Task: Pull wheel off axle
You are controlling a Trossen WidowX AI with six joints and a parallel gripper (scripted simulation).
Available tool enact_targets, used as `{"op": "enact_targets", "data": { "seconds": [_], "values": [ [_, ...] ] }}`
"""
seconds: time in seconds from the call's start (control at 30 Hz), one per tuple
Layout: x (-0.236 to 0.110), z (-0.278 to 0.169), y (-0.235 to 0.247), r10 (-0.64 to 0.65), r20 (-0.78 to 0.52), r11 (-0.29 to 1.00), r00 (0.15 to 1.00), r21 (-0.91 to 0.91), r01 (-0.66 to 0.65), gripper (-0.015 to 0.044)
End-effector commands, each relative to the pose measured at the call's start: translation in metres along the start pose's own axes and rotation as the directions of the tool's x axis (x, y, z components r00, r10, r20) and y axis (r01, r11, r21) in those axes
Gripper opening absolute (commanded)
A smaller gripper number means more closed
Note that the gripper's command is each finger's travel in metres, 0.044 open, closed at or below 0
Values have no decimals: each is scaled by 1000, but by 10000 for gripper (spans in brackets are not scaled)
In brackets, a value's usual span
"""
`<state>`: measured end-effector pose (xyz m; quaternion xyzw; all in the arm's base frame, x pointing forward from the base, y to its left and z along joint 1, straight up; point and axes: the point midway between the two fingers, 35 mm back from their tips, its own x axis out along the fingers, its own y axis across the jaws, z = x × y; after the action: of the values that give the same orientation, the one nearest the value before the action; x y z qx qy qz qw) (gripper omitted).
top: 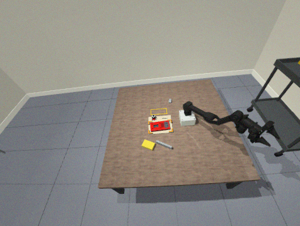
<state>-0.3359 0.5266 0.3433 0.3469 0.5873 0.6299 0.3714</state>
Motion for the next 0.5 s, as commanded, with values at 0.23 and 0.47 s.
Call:
{"op": "enact_targets", "data": {
  "seconds": [0.23,0.47],
  "values": [
    [-38,-17,86,218,-20,973,976,80,-216,300],
    [-85,-27,164,415,-36,883,909,254,-394,300]
  ]
}}
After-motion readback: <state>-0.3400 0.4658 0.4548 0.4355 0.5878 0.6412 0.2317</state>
